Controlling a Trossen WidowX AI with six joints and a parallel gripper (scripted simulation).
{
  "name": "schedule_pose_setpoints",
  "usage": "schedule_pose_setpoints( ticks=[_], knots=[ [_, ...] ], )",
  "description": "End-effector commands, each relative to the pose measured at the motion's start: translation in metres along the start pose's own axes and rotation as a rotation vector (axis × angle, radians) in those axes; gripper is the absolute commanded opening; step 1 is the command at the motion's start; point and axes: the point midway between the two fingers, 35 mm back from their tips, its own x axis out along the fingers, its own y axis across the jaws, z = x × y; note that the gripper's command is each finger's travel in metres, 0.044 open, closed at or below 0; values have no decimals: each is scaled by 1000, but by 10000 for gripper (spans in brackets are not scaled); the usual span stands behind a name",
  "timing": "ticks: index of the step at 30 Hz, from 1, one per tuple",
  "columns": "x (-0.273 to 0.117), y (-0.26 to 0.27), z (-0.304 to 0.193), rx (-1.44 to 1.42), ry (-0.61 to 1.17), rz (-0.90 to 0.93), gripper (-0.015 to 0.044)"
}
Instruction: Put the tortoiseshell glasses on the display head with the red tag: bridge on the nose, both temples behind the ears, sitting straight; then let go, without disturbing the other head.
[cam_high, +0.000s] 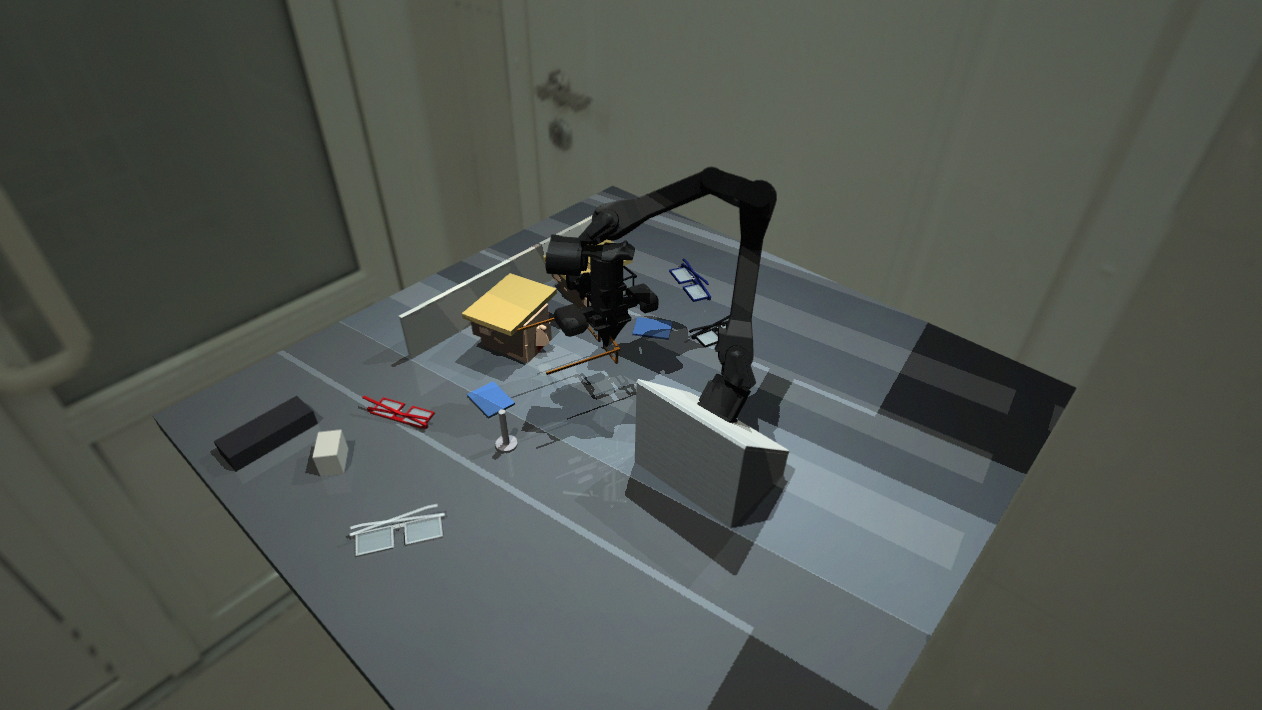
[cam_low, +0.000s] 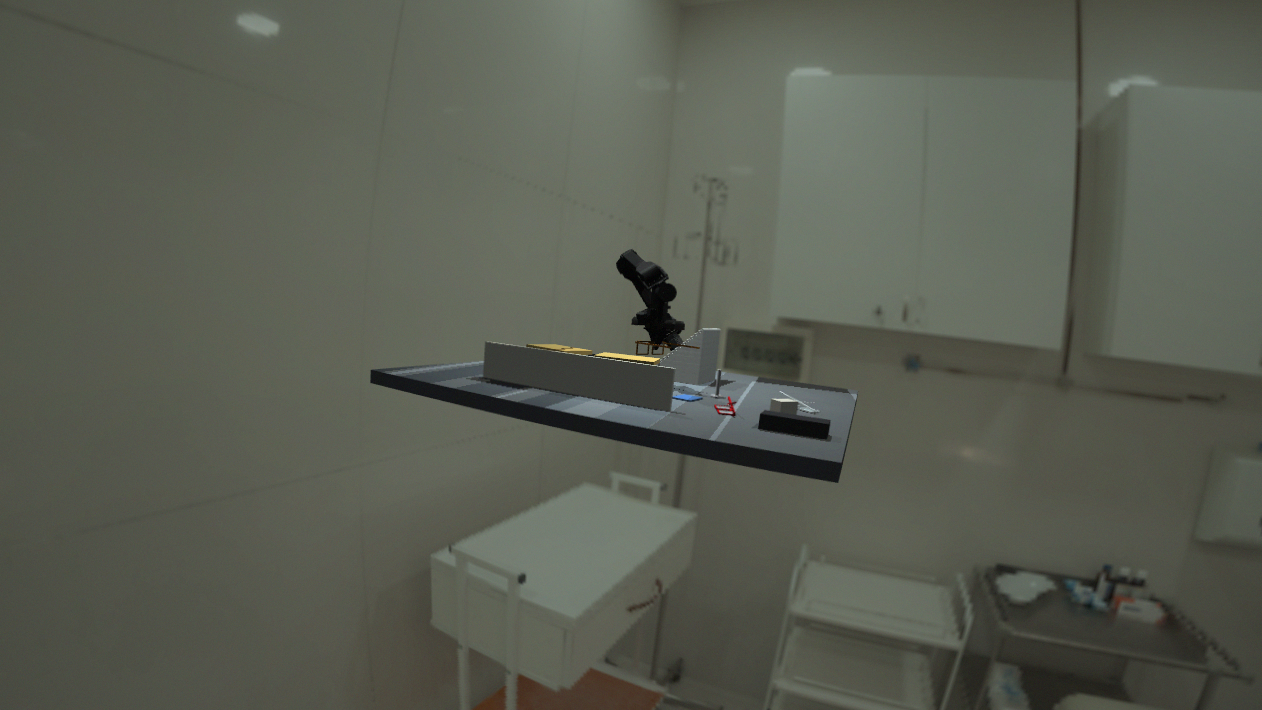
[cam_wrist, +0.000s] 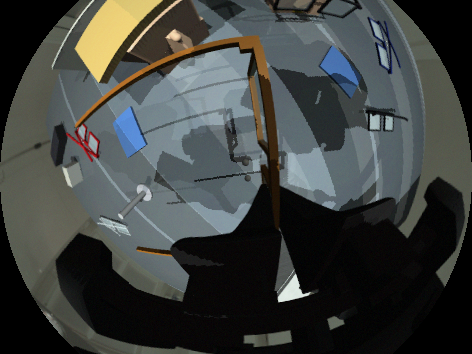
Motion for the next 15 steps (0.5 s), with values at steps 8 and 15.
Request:
schedule_pose_setpoints(
  ticks=[8, 15],
  knots=[
    [12, -1, 0, -9, -2, -5, 0],
    [20, 0, 1, -9, -2, -4, 0]
  ],
)
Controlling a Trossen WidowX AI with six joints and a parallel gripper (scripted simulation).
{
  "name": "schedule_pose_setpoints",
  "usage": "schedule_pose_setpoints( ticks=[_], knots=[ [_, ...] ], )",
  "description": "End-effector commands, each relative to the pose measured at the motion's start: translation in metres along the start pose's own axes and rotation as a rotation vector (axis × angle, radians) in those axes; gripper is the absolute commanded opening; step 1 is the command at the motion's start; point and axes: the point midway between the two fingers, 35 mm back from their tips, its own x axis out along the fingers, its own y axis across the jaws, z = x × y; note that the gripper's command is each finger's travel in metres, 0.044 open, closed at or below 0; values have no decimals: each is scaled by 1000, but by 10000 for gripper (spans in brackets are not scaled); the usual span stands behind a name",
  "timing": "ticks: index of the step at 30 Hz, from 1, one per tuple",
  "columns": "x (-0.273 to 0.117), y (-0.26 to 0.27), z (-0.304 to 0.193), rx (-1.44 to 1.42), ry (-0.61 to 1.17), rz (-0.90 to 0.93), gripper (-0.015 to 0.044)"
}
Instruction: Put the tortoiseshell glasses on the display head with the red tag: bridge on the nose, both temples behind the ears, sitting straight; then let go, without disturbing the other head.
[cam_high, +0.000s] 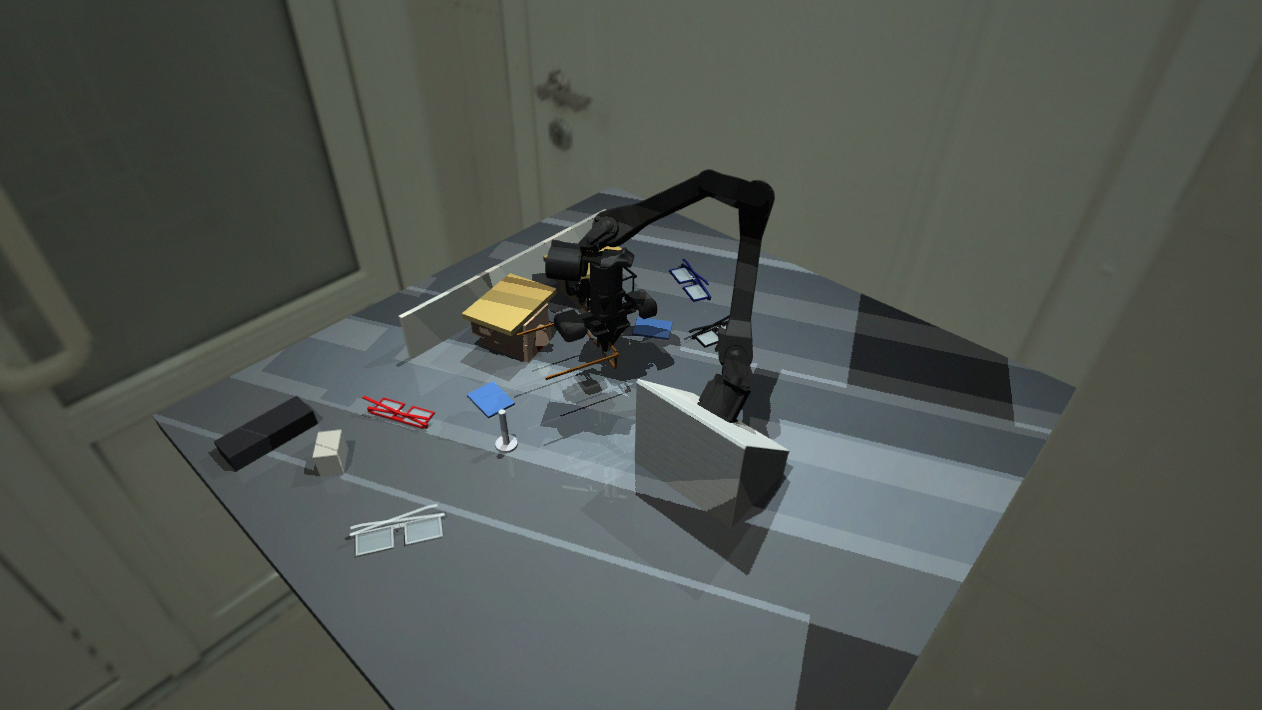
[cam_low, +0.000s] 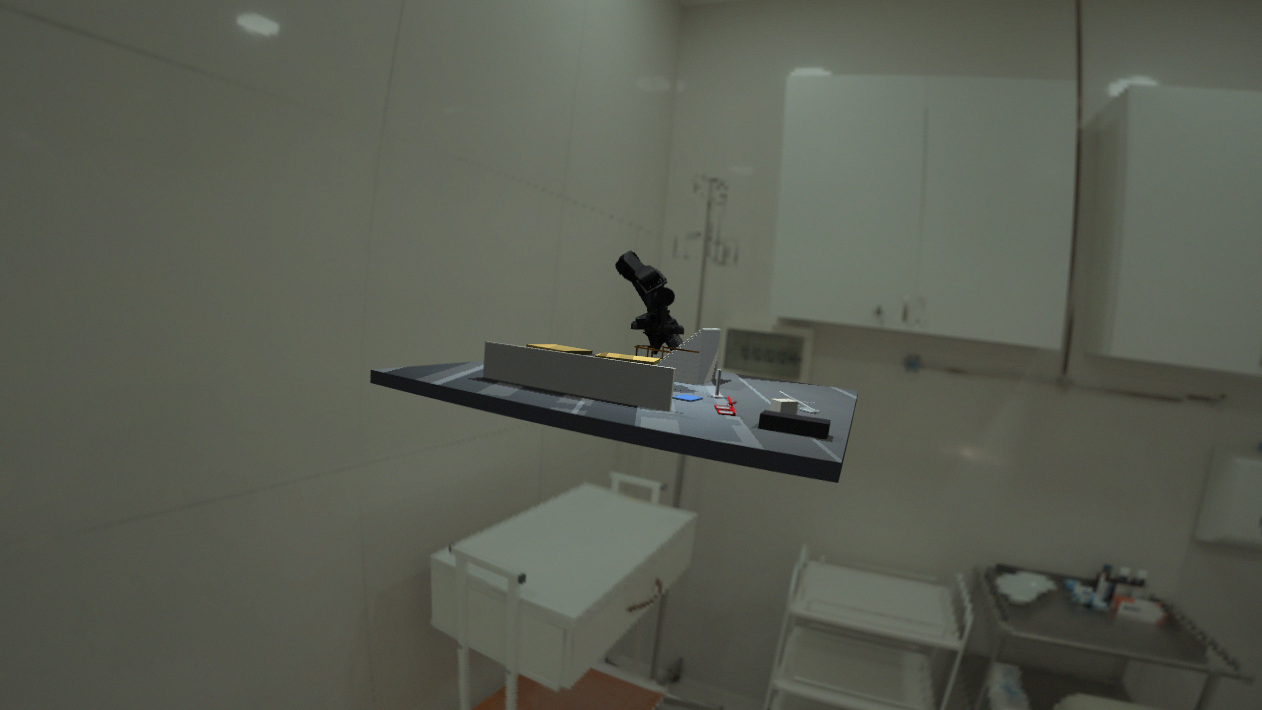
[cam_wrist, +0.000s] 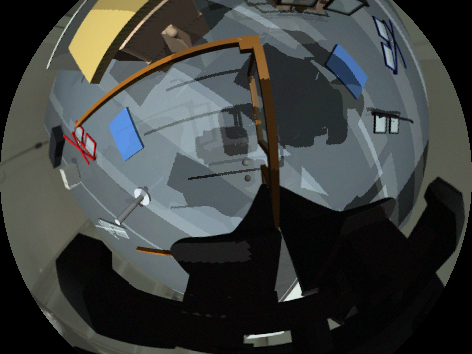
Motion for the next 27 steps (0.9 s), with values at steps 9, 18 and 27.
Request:
schedule_pose_setpoints(
  ticks=[9, 18, 27],
  knots=[
    [15, 0, -1, -9, 0, -8, 0],
    [24, 0, 0, -9, 0, -7, 0],
    [33, 0, 0, -9, 0, -7, 0]
  ],
)
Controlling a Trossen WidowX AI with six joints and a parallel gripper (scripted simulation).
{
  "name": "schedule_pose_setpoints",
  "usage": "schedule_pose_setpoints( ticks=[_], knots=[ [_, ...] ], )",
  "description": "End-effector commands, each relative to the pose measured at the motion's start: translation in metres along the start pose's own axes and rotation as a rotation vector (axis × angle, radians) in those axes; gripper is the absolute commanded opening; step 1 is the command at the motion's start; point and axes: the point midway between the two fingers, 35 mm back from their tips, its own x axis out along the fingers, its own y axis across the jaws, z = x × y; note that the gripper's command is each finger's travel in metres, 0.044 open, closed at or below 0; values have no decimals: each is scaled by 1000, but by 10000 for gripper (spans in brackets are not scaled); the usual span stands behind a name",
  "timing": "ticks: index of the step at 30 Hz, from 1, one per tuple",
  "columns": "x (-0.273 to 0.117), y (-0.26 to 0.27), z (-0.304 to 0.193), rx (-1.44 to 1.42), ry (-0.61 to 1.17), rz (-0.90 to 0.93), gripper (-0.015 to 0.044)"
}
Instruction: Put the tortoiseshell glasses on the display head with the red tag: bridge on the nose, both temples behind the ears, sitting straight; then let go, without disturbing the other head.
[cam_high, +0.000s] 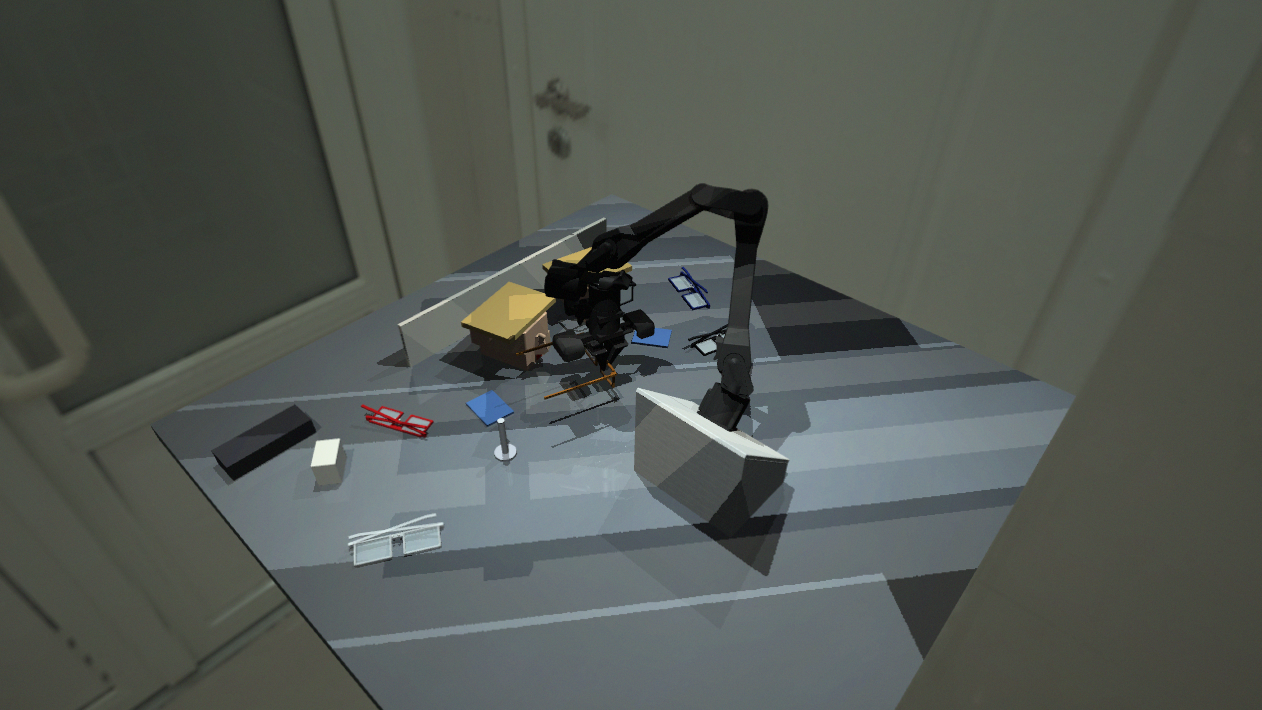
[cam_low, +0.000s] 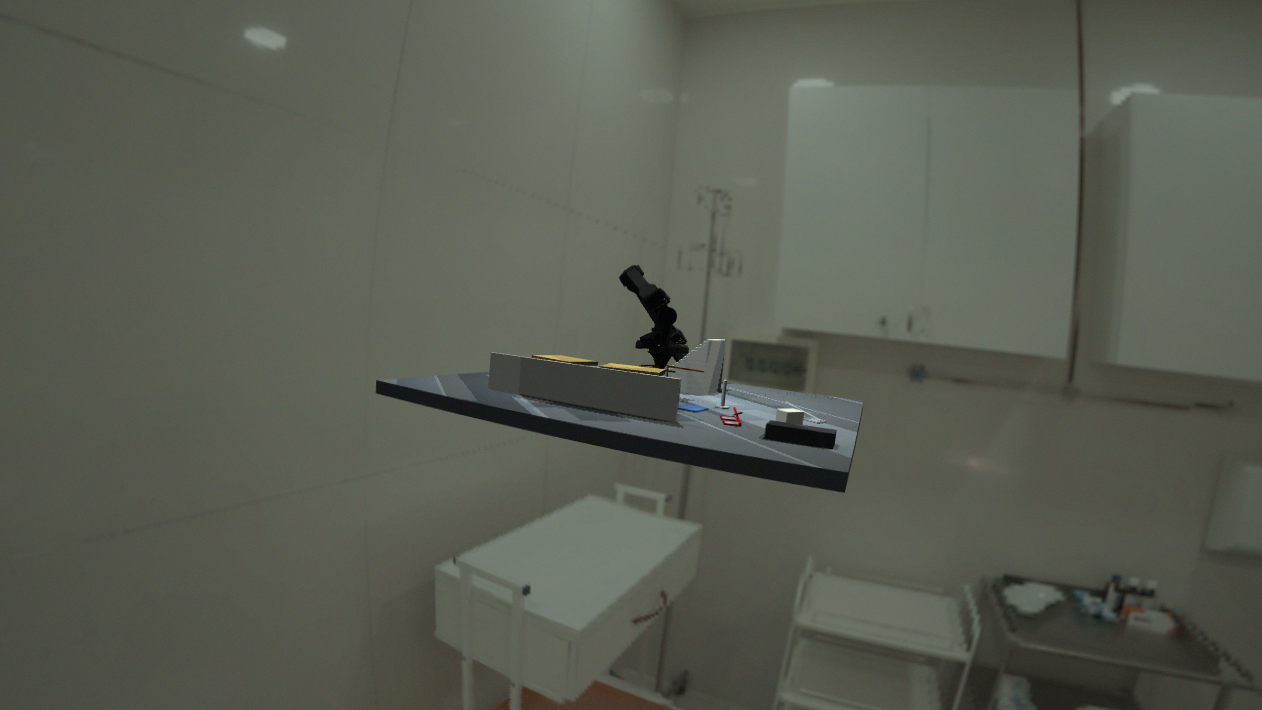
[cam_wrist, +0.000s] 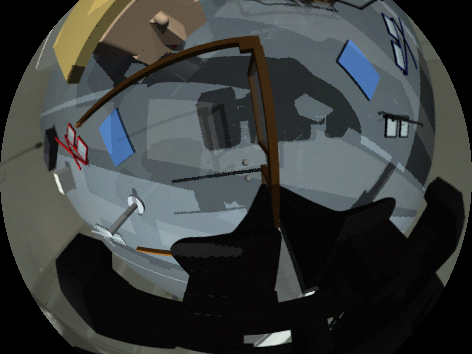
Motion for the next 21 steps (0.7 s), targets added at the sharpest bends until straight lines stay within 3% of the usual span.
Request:
schedule_pose_setpoints(
  ticks=[1, 21],
  knots=[
    [6, -1, -2, -10, 1, -9, 0],
    [26, -2, -2, -9, 0, -10, 0]
  ],
)
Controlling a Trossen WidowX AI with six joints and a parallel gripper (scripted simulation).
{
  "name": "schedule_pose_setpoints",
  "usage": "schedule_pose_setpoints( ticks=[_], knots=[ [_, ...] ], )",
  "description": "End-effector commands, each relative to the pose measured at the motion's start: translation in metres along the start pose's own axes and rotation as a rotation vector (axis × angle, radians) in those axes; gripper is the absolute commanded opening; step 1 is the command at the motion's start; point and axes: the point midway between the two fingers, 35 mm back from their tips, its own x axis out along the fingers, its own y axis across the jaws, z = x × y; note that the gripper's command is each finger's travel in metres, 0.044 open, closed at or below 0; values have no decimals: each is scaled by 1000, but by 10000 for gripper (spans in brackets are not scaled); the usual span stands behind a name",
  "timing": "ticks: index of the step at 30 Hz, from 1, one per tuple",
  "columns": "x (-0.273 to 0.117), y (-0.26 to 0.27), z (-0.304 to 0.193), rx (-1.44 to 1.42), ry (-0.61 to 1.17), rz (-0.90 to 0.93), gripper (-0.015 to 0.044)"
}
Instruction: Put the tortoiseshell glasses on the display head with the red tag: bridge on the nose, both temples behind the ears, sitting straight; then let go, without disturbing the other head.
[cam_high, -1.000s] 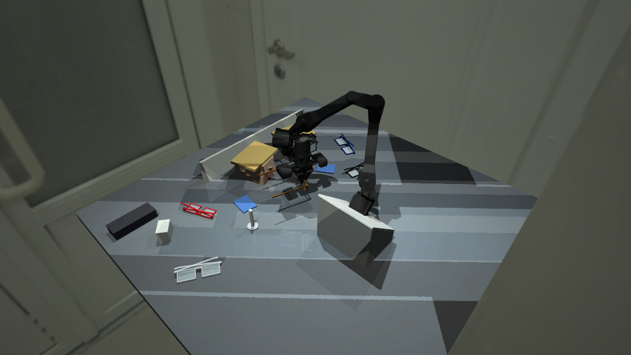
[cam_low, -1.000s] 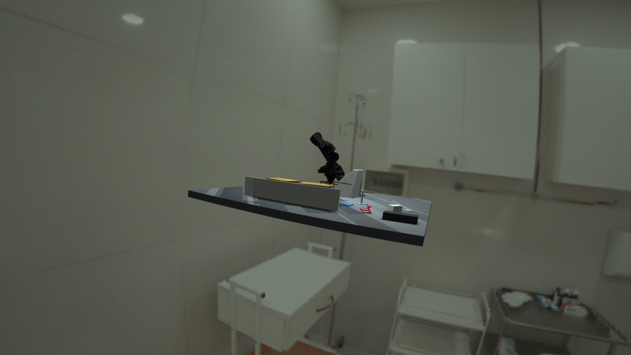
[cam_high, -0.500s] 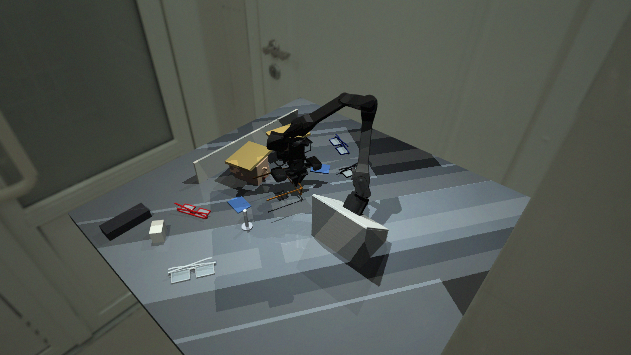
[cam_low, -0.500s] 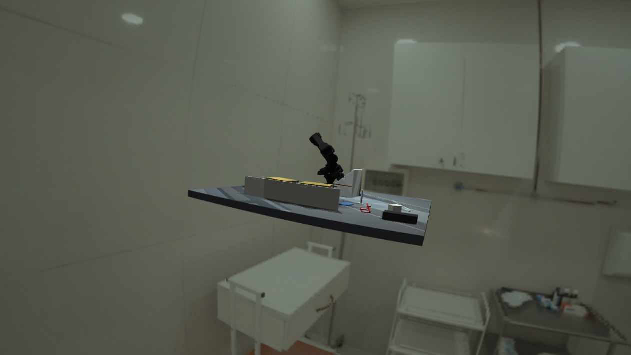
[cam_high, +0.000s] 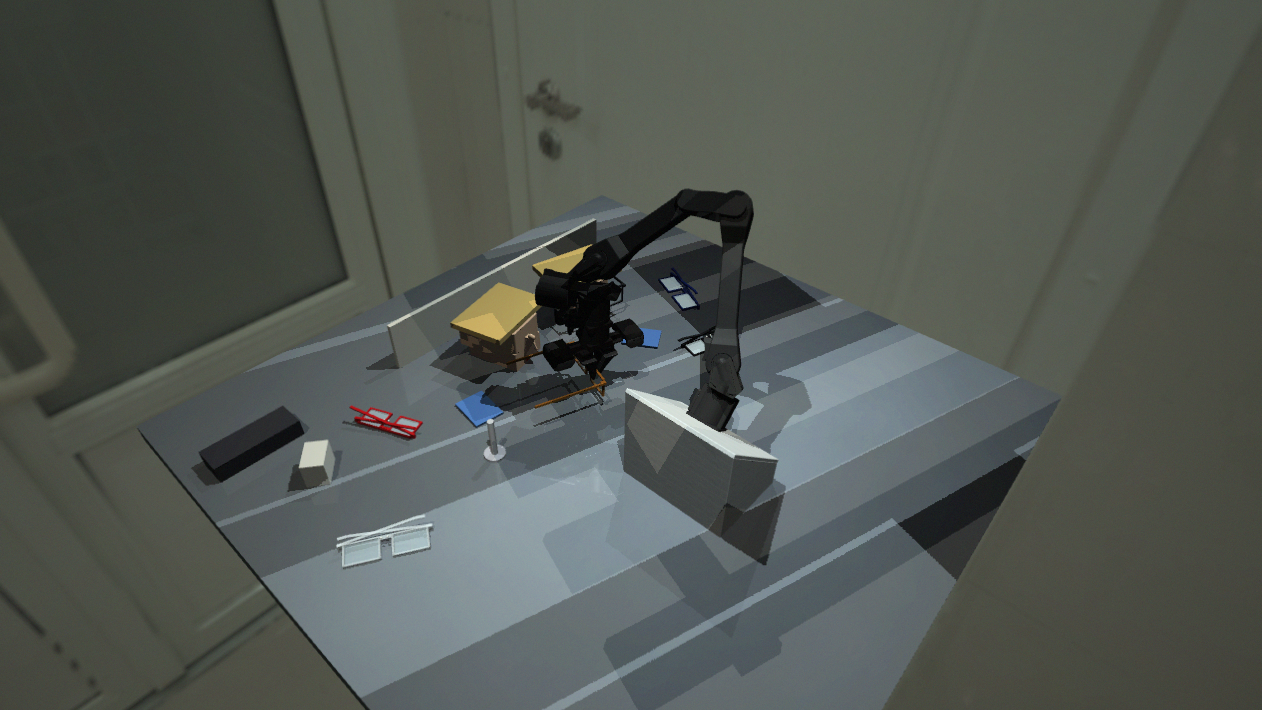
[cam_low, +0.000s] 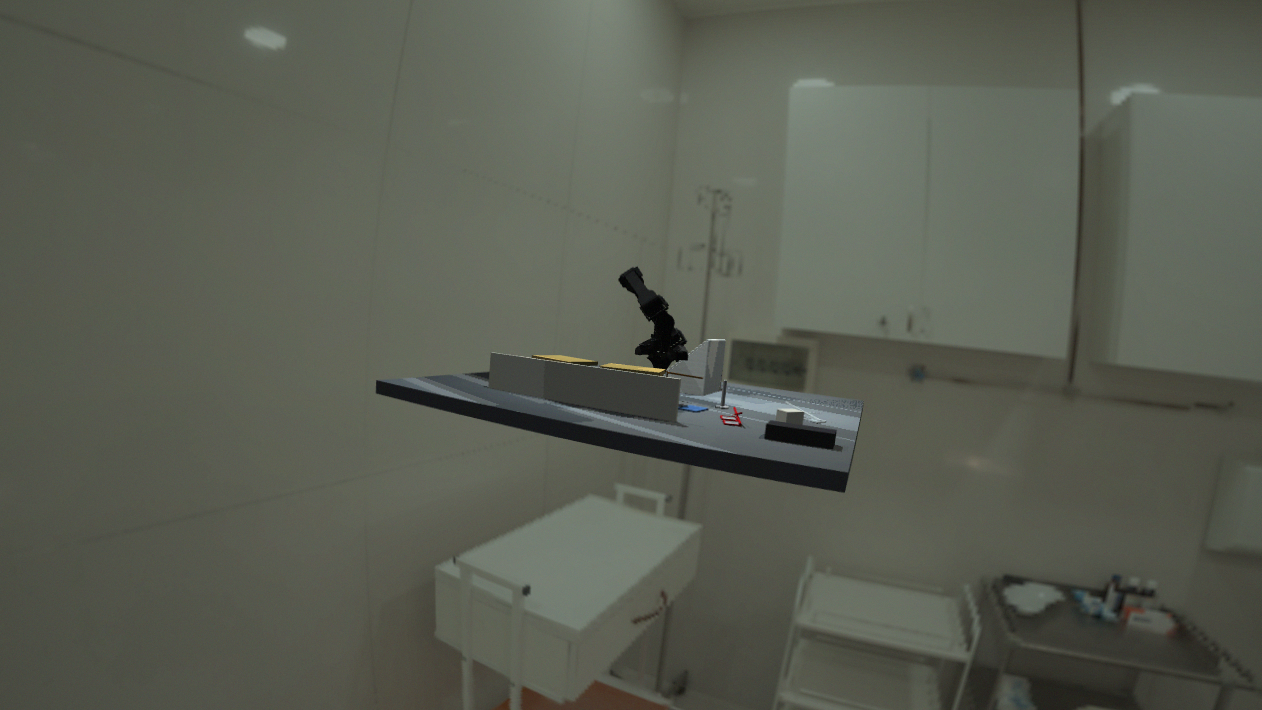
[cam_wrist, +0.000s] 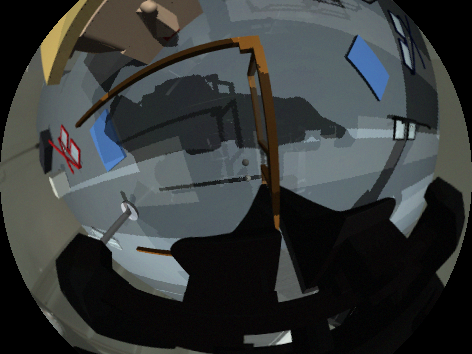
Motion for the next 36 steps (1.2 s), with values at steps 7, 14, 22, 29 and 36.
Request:
schedule_pose_setpoints(
  ticks=[7, 14, 22, 29, 36],
  knots=[
    [12, -2, -3, -10, 1, -10, 0],
    [19, -3, -3, -9, 1, -11, 0],
    [26, -4, -4, -9, 1, -13, 0],
    [33, -5, -5, -9, 0, -14, 0],
    [38, -6, -6, -9, 0, -16, 0]
  ],
)
